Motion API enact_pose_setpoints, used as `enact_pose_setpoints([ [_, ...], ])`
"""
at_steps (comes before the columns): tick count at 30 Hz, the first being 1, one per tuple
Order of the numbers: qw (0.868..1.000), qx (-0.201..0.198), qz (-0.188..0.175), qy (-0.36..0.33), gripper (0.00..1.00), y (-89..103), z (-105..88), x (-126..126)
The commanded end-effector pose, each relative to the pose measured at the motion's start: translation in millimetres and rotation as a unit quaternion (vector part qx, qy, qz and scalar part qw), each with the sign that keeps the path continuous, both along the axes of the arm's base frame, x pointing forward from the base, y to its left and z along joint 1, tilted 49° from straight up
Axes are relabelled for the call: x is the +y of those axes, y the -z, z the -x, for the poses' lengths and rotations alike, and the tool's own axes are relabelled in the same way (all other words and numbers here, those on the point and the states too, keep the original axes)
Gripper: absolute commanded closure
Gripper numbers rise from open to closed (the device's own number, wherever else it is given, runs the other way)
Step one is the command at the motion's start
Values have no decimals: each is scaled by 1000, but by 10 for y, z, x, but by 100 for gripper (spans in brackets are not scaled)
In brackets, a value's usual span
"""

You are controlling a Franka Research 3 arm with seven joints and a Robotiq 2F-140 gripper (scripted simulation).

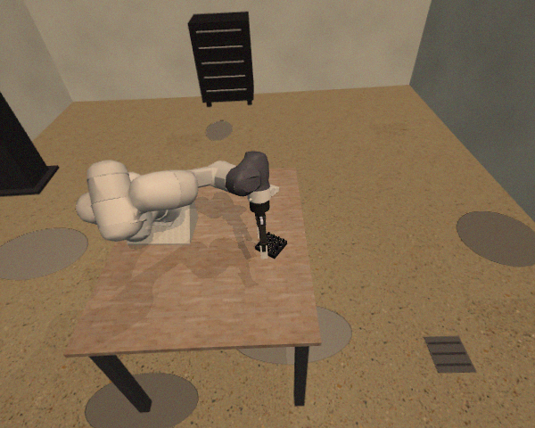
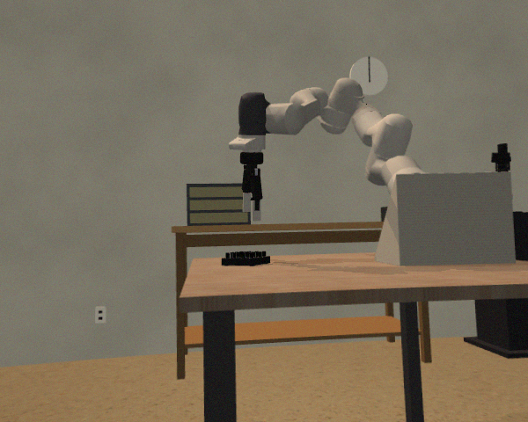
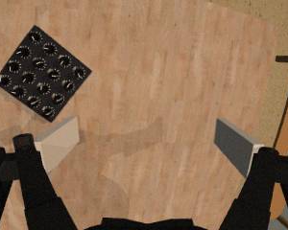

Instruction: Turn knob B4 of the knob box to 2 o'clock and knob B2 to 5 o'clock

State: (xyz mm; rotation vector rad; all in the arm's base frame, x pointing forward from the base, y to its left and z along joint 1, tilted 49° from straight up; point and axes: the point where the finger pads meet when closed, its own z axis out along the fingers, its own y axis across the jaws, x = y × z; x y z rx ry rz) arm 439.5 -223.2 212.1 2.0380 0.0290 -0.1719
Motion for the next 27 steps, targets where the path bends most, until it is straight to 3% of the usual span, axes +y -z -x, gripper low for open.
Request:
enact_pose_setpoints([
  [1, 997, -71, -5, 31, 0, 140, -41, 39],
  [20, 982, -161, -36, 87, 0, 638, -105, 190],
  [27, 970, -206, -50, 120, 0, 891, -124, 275],
])
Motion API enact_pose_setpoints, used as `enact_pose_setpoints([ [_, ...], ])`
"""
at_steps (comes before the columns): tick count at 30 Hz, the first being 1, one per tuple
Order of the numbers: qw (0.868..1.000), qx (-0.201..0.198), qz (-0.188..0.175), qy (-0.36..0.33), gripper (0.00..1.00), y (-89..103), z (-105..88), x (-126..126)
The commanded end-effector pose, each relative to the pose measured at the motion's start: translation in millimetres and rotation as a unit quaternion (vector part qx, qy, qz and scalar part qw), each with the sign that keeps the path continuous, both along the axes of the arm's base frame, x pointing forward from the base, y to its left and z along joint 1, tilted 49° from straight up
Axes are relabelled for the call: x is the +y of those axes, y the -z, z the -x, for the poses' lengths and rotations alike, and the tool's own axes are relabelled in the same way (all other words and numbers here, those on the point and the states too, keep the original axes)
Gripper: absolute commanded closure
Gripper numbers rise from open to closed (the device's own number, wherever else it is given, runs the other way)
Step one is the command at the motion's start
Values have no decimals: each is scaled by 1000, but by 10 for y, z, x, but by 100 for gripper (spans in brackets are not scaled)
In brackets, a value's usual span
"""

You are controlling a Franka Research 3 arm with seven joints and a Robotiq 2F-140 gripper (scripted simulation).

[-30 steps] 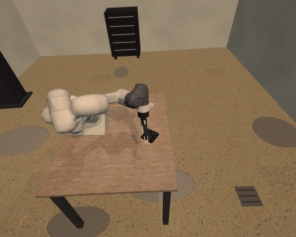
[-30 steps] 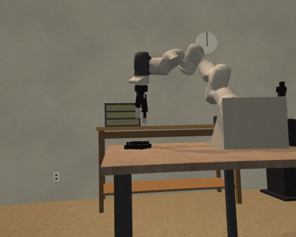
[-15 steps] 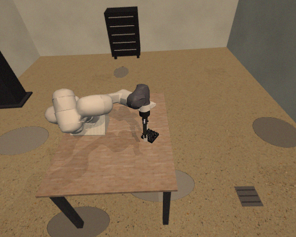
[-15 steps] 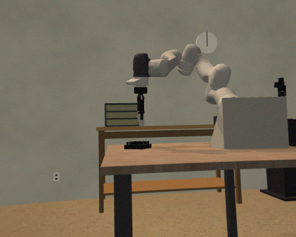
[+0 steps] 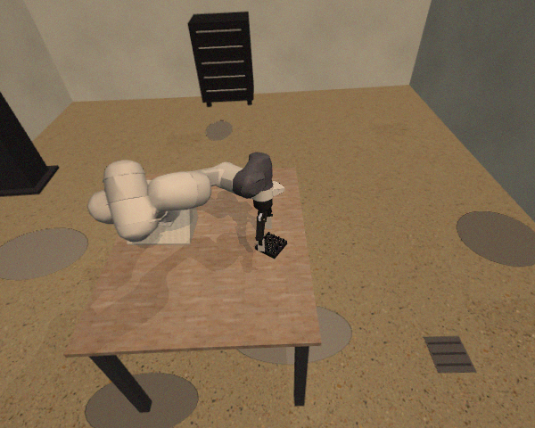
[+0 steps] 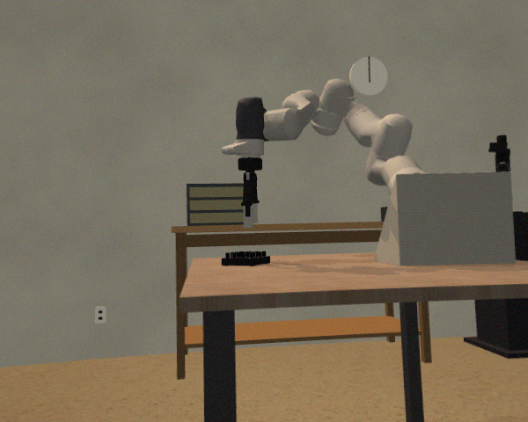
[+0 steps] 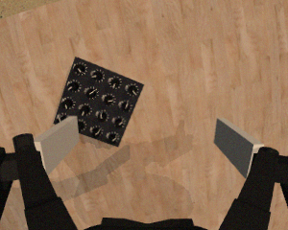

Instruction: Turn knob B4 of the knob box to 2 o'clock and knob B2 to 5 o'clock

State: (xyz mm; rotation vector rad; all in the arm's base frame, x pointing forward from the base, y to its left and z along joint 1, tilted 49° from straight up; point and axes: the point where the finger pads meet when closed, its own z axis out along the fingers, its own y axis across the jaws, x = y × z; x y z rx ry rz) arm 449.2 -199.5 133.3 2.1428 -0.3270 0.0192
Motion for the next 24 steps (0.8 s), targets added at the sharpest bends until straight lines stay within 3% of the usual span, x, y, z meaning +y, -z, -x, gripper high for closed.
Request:
enact_pose_setpoints([
  [1, 997, -66, -5, 41, 0, 132, -29, 47],
  [19, 981, -152, -35, 118, 0, 626, -40, 229],
  [24, 978, -161, -38, 126, 0, 678, -39, 249],
])
